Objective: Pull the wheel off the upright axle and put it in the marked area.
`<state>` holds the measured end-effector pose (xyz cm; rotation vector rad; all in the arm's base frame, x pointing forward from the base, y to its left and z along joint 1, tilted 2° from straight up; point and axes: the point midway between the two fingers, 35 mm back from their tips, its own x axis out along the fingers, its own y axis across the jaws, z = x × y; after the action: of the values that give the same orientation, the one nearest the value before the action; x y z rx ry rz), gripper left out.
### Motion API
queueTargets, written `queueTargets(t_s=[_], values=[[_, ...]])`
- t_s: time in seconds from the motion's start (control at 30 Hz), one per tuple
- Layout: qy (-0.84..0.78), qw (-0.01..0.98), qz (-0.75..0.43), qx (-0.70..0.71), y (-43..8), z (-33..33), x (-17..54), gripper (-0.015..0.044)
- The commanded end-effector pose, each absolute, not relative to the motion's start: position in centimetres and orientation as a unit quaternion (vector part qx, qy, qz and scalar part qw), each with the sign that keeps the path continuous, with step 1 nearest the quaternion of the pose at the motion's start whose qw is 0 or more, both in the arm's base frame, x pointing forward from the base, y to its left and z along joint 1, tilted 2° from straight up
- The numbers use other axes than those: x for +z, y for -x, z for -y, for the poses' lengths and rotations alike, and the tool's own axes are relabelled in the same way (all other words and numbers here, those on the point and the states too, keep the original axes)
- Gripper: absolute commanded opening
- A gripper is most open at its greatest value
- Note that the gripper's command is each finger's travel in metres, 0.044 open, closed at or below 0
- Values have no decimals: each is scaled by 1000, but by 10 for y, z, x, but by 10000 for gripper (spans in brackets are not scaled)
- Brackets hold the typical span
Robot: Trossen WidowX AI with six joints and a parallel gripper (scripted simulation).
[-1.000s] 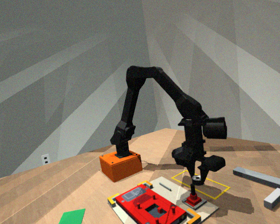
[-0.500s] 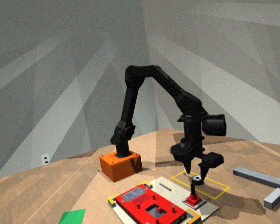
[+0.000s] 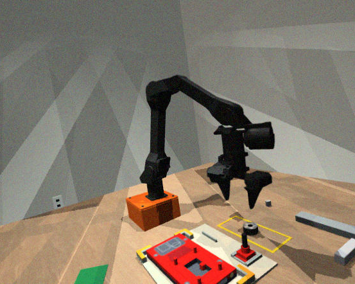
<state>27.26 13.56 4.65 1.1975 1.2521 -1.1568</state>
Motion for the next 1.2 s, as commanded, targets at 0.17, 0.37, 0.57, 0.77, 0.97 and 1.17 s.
queueTargets(t_s=[0.17, 0.37, 0.57, 0.77, 0.97, 1.17], values=[[-498, 506, -520, -476, -224, -110, 77, 440], [-497, 506, -520, -476, -216, -106, 80, 440], [-497, 506, -520, -476, -216, -106, 80, 440], [-497, 506, -520, -476, -216, -106, 80, 440], [-497, 506, -520, -476, -216, -106, 80, 440], [-497, 506, -520, -476, -216, -106, 80, 440]])
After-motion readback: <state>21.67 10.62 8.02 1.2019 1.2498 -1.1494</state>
